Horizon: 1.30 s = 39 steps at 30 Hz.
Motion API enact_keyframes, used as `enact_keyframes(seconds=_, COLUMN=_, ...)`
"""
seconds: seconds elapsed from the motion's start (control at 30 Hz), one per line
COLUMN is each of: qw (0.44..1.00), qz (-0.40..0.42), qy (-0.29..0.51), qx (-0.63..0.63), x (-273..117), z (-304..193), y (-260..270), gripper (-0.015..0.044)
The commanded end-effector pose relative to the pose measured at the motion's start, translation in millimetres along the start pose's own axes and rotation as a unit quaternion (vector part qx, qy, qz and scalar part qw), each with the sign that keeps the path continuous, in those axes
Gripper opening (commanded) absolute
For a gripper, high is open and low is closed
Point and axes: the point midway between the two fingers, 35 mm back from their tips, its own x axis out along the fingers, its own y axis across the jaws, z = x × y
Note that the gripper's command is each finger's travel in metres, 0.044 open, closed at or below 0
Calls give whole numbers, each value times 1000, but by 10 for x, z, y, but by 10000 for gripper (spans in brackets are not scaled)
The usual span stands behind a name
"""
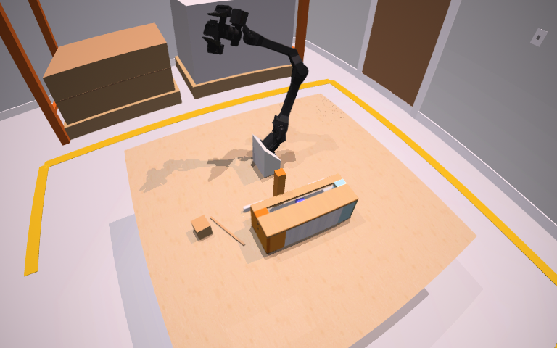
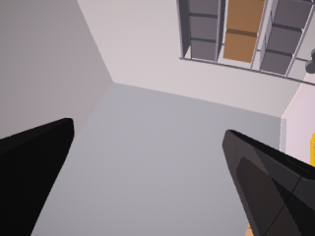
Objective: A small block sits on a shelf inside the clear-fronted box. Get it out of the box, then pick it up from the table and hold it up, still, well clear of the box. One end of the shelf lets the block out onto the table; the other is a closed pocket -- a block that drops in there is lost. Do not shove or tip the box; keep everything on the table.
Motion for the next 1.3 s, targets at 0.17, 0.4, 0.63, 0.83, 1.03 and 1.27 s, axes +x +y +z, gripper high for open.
enact_keyframes(seconds=0.17, qw=985, qz=-157, qy=67, qx=-3, x=1013, z=-650, y=-980, gripper=400)
enact_keyframes(seconds=0.4, qw=944, qz=-301, qy=133, qx=-32, x=1499, z=-1375, y=-1940, gripper=400)
enact_keyframes(seconds=0.63, qw=867, qz=-447, qy=203, qx=-83, x=1596, z=-2150, y=-2947, gripper=400)
enact_keyframes(seconds=0.83, qw=814, qz=-510, qy=248, qx=-129, x=1492, z=-2511, y=-3464, gripper=400)
enact_keyframes(seconds=1.03, qw=698, qz=-621, qy=309, qx=-182, x=1119, z=-3062, y=-4213, gripper=400)
enact_keyframes(seconds=1.27, qw=504, qz=-740, qy=373, qx=-245, x=365, z=-3572, y=-4945, gripper=400)
